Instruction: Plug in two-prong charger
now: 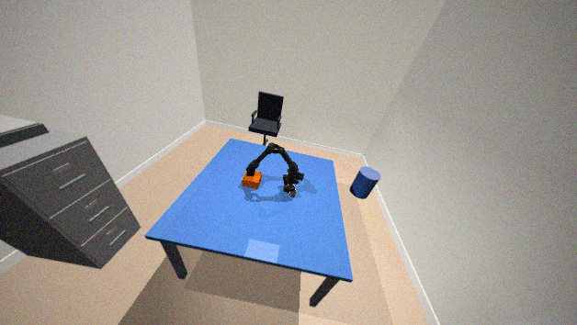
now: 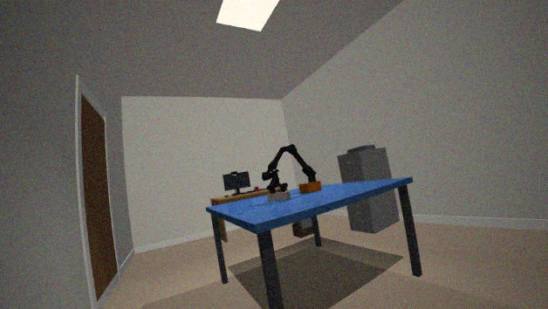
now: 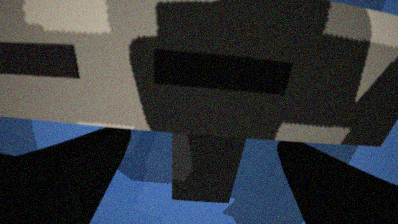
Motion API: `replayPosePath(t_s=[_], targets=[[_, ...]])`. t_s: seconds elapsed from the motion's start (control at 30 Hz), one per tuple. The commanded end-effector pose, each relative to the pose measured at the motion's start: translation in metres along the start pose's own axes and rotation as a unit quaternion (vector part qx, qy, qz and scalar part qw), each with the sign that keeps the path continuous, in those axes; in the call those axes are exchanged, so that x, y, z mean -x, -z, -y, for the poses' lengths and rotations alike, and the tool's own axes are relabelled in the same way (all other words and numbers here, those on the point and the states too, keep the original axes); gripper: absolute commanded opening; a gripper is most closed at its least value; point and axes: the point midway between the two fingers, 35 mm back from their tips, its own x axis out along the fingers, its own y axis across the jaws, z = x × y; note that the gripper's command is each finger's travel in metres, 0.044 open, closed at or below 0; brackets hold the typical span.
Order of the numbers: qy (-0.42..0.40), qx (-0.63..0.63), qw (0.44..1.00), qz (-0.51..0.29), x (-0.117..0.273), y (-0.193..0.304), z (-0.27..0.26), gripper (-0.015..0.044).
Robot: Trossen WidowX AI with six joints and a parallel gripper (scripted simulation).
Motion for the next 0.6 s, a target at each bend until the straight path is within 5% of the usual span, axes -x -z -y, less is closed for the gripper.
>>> replayPosePath(t_s=[0.0, 0.57], targets=[[-0.001, 0.002, 1.000, 0.000, -0.0014, 0.0027, -0.0008, 0.0440], [0.000, 0.002, 1.000, 0.005, -0.0019, 0.0074, -0.0008, 0.0440]])
